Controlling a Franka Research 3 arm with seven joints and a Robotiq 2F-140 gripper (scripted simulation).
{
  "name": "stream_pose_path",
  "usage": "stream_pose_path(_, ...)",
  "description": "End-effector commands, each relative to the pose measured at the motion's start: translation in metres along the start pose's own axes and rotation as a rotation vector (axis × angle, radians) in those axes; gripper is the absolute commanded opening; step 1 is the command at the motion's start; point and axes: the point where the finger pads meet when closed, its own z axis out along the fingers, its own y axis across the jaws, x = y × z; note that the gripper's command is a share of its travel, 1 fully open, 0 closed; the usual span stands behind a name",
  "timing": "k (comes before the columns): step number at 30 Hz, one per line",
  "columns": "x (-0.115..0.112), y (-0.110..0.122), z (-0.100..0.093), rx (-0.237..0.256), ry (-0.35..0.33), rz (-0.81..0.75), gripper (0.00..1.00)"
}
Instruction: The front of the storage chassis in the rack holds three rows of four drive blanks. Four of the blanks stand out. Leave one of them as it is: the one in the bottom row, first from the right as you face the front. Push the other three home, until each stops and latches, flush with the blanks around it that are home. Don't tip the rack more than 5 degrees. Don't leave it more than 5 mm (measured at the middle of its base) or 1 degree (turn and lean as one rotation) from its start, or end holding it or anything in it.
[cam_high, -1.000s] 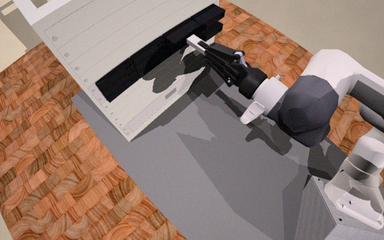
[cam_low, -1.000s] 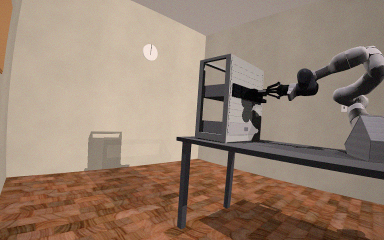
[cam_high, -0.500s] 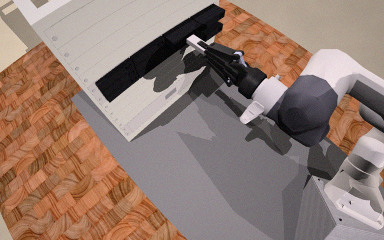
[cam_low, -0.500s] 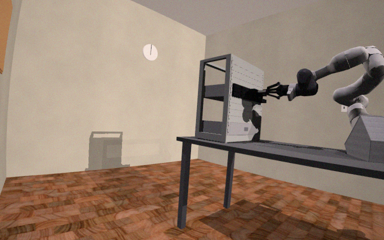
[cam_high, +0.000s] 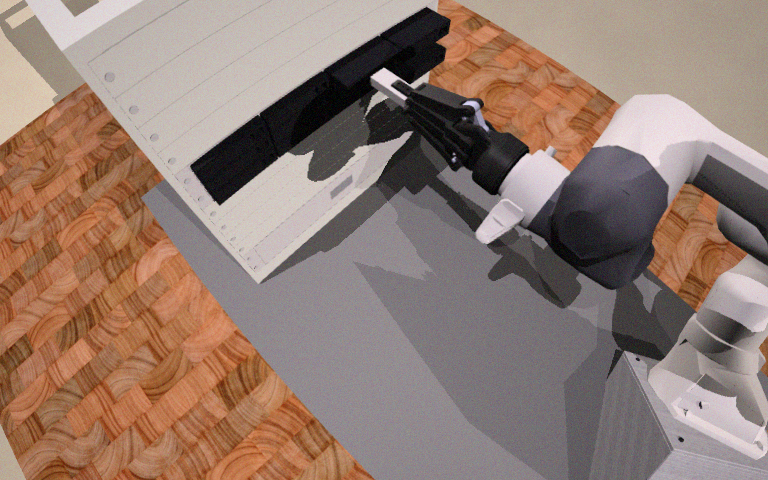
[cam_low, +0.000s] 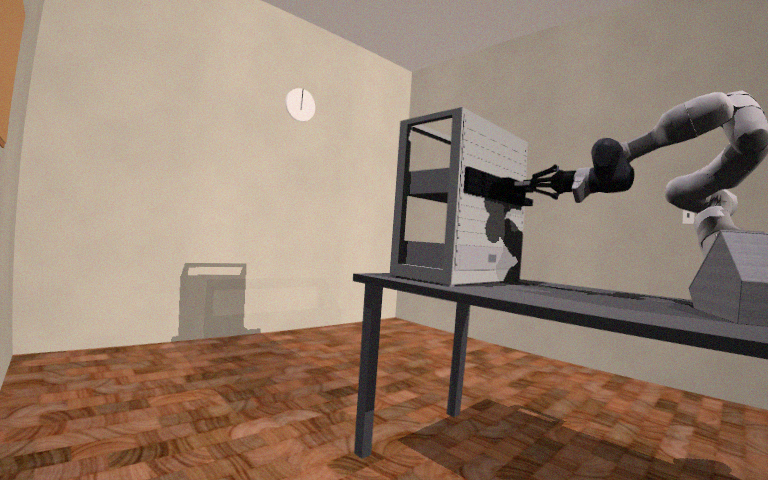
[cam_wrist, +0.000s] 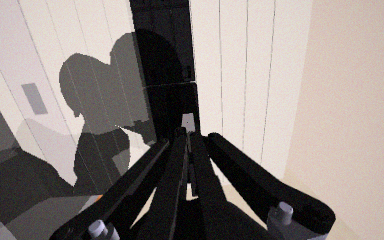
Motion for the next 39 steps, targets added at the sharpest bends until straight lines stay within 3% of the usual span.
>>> stream_pose_path(1,0.001,0.003,0.002,-0.006,0.002,0.003,0.00)
stream_pose_path(39,0.004,0.011,0.022,-0.006,0.002,0.003,0.00)
